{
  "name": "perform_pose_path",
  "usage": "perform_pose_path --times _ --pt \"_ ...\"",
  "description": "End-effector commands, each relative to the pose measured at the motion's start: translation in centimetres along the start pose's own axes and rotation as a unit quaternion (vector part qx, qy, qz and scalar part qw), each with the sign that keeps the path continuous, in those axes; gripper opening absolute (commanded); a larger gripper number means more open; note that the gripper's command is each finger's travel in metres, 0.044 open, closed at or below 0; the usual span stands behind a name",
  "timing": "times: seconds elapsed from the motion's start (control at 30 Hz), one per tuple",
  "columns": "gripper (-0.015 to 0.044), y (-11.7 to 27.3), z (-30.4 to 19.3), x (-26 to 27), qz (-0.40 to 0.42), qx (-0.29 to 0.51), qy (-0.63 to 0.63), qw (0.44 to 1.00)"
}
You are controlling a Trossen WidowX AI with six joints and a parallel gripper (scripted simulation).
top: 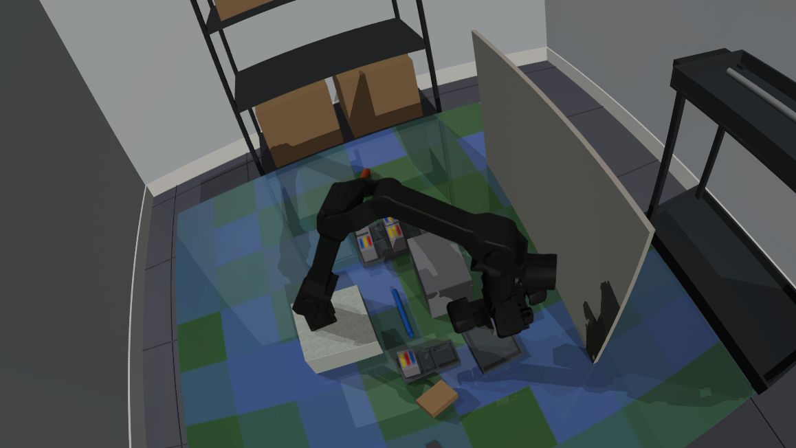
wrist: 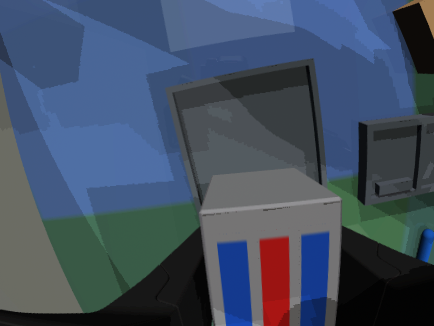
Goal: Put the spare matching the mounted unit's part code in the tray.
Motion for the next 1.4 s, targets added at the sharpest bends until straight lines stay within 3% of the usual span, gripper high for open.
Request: perform_pose_path --times 0.0,1.37 --pt "0.0000 -0.4 0.0 0.0 -0.001 -0.002 -0.003 1.000" --pt "0.0000 -4.0 -0.1 -0.2 -0.001 -0.002 -0.003 1.000"
Point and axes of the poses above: the point midway between the two fingers, 35 mm back from their tips, its own y axis back along the fingers, its own x axis across the jaws, z = x × y, the point moved 10 cm from there along y, back along the fingers, and after that the axes turned 7 degrees about y, right-handed, at the moved point
